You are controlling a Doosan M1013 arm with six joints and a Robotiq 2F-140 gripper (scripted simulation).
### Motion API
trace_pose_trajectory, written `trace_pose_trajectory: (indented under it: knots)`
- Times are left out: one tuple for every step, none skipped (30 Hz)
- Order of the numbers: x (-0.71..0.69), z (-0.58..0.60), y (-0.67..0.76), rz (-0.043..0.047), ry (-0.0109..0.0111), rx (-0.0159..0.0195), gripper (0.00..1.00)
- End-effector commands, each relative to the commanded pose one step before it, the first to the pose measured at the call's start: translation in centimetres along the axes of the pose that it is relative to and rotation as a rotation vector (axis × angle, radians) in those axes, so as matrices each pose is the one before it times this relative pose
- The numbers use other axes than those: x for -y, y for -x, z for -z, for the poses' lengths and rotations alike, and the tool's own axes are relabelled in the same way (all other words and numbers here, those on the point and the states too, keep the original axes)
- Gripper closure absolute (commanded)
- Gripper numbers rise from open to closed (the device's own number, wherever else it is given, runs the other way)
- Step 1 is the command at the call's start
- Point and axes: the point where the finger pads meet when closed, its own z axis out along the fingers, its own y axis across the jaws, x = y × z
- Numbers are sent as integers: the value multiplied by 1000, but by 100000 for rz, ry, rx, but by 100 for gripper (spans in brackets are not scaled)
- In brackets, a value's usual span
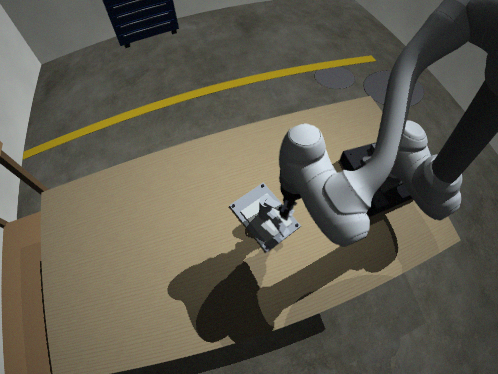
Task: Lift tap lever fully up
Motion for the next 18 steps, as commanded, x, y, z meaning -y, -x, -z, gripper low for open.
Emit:
trace_pose_trajectory:
  knots:
    - [-1, 0, -4, 3, 14, -12, 100]
    - [0, 0, 0, 0, 0, 0, 100]
    - [0, 0, 0, 0, 0, 0, 100]
    - [0, 0, 0, 0, 0, 0, 100]
    - [0, 0, 0, 0, 0, 0, 100]
    - [0, 0, 0, 0, 0, 0, 100]
    - [0, 0, 0, 0, 0, 0, 100]
    - [0, 2, 0, 0, 0, 0, 100]
    - [0, 12, 3, 0, 0, 0, 100]
    - [0, 29, 6, 0, 0, 0, 100]
    - [0, 52, 12, 0, 0, 0, 100]
    - [0, 78, 17, 0, 0, 0, 100]
    - [0, 105, 23, 0, 0, 0, 100]
    - [0, 0, 0, 0, 0, 0, 100]
    - [0, 0, 0, 0, 0, 0, 100]
    - [0, 132, 29, 0, 0, 0, 100]
    - [0, 157, 42, 0, 0, 0, 100]
    - [0, 180, 50, 0, 0, 0, 100]
